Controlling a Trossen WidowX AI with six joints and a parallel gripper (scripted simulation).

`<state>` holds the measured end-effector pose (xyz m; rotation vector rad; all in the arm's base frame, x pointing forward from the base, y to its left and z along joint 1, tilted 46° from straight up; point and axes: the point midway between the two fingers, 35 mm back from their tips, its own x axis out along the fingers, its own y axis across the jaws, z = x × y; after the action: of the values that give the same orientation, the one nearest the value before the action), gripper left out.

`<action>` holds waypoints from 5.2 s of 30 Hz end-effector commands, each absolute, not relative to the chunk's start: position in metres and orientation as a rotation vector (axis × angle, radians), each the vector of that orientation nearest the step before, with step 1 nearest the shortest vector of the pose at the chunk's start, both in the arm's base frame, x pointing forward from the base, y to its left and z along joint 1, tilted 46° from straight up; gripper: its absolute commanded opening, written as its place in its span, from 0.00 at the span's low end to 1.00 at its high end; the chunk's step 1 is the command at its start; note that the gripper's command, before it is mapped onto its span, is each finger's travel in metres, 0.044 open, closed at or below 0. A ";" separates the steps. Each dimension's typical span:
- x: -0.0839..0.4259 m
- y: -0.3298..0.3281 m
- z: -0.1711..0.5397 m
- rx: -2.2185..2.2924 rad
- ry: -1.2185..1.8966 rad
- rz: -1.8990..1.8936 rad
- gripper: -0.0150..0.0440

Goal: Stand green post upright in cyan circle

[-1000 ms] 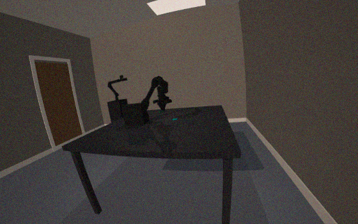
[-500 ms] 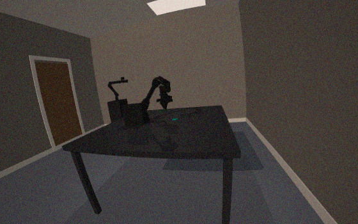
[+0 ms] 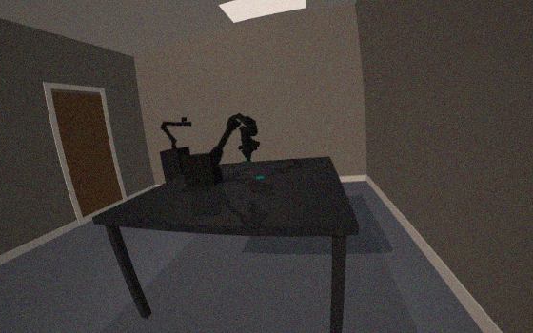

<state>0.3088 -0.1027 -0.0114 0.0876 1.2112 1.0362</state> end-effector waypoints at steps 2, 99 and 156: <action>0.313 -0.095 -0.004 0.161 1.258 0.985 0.29; 0.341 -0.023 0.042 0.752 1.580 0.185 0.29; 0.348 -0.018 0.013 0.575 1.352 -0.040 0.29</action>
<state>0.3486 -0.0201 0.0147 0.5829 1.3640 -0.0254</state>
